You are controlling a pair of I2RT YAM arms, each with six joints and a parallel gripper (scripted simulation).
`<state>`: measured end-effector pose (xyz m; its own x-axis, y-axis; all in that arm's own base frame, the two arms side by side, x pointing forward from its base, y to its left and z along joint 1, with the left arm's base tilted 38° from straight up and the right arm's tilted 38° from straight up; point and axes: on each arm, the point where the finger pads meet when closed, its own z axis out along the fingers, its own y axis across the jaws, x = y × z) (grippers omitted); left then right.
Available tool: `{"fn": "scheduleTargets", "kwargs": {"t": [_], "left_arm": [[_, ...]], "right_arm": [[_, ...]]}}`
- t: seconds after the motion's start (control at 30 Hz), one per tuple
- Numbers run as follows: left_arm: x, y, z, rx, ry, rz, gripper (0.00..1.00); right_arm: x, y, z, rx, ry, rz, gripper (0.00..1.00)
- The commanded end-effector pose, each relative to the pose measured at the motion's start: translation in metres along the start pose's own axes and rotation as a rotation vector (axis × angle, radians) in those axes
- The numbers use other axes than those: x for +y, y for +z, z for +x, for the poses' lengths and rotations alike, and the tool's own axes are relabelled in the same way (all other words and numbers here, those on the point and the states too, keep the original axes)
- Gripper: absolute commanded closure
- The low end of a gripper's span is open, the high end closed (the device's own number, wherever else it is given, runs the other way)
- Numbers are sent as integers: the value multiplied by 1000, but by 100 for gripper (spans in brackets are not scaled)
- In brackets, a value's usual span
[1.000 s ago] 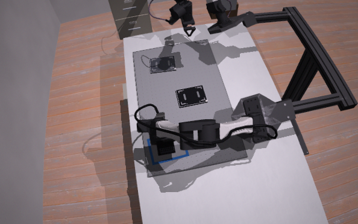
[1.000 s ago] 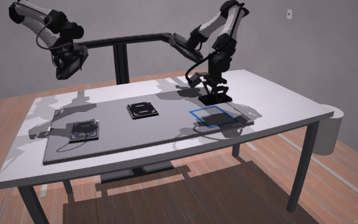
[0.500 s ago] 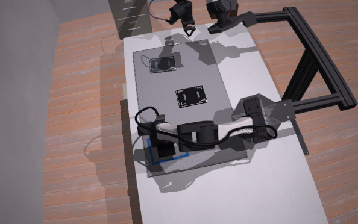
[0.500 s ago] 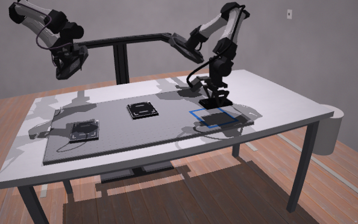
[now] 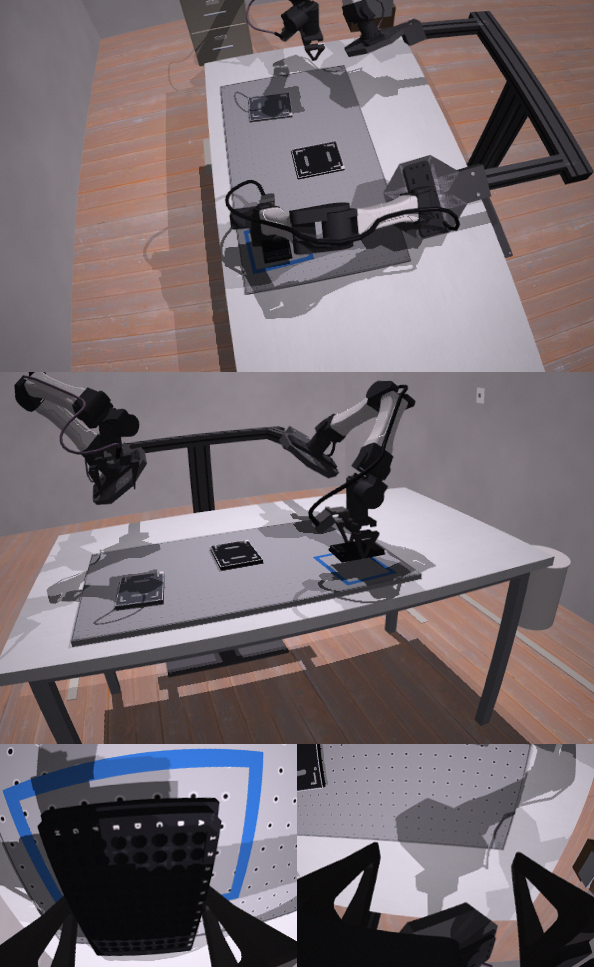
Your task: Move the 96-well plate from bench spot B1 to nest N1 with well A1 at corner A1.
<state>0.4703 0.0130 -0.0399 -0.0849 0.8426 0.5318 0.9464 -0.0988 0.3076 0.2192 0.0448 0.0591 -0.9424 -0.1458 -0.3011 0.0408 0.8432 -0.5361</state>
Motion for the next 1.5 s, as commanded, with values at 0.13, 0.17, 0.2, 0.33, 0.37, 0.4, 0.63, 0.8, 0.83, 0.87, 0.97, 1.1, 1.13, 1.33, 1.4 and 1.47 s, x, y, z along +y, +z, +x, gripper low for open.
{"fn": "scheduleTargets", "kwargs": {"t": [0.13,0.17,0.2,0.33,0.37,0.4,0.63,0.8,0.83,0.87,0.97,1.1,1.13,1.33,1.4,1.47], "left_arm": [[8,20,2,-11,-17,-9,100],[8,22,2,-11,-17,-9,100],[8,23,2,-11,-17,-9,100],[8,28,2,-11,-17,-9,100],[8,28,2,-11,-17,-9,100],[9,27,-4,-16,-6,-17,100],[17,24,0,-17,-16,-35,100],[18,22,1,-18,-19,-40,100],[16,22,1,-18,-18,-37,100],[15,21,2,-18,-17,-36,100],[15,21,3,-18,-18,-37,100],[14,18,6,-17,-22,-40,100],[15,17,7,-17,-24,-43,100],[14,17,8,-16,-26,-42,100],[8,22,0,-10,-8,-24,100],[8,22,0,-10,-8,-24,100]], "right_arm": [[0,-2,0,-1,8,-1,0],[0,-2,0,-1,8,-1,0],[0,-2,0,-1,8,-1,0],[0,-2,0,-1,8,-1,0],[0,-2,0,-1,8,-1,0],[0,-2,0,-1,8,-1,0],[0,-2,0,-1,8,-1,0],[0,-2,0,-1,8,-1,0],[0,-2,0,-1,8,-1,0],[0,-2,0,-1,8,-1,0],[0,-2,0,-1,8,-1,0],[0,-2,0,-1,8,-1,0],[0,-2,0,-1,8,-1,0],[0,-2,0,-1,8,-1,0],[0,-2,0,-1,8,-1,0],[0,-2,0,-1,8,-1,0]]}}
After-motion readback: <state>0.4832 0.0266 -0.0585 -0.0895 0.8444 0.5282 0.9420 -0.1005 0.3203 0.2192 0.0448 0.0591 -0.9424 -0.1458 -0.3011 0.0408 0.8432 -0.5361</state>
